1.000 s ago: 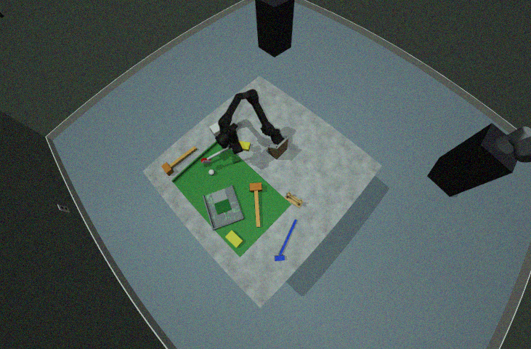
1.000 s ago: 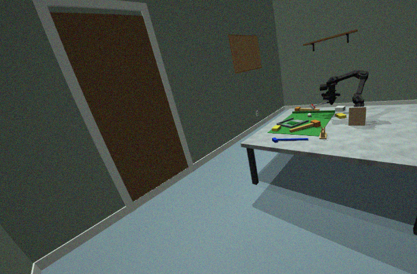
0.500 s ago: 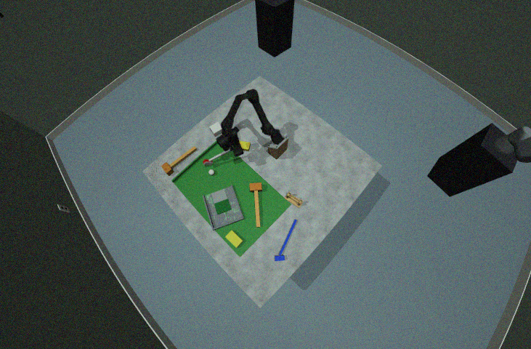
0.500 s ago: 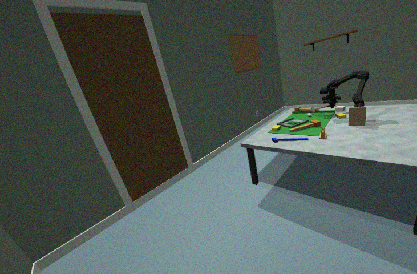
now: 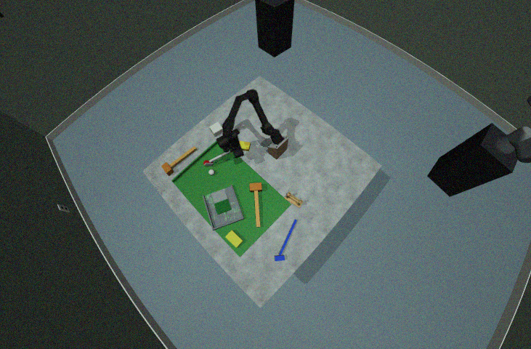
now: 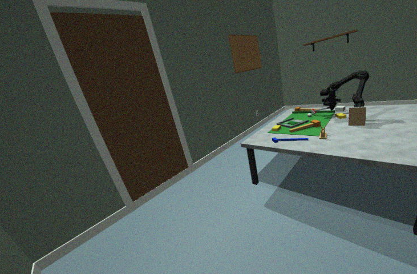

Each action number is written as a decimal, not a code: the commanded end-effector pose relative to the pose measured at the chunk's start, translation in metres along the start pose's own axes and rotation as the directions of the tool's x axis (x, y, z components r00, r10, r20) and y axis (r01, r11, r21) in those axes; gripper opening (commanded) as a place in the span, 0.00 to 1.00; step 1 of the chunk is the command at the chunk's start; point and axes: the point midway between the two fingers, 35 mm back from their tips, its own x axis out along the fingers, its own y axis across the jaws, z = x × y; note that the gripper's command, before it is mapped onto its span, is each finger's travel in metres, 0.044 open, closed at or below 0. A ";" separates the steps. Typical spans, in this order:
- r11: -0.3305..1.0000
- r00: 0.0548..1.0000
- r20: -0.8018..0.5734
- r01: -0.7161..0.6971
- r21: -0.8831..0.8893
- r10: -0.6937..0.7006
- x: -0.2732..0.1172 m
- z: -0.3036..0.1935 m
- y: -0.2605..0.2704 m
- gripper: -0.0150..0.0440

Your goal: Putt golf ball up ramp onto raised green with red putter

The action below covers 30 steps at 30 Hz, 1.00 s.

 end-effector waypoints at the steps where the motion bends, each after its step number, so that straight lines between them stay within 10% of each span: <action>1: 1.000 1.000 0.000 -0.003 -0.003 0.003 0.006 0.000 0.001 0.25; 30: 1.000 1.000 -0.004 0.005 0.000 -0.005 0.012 0.000 -0.024 0.25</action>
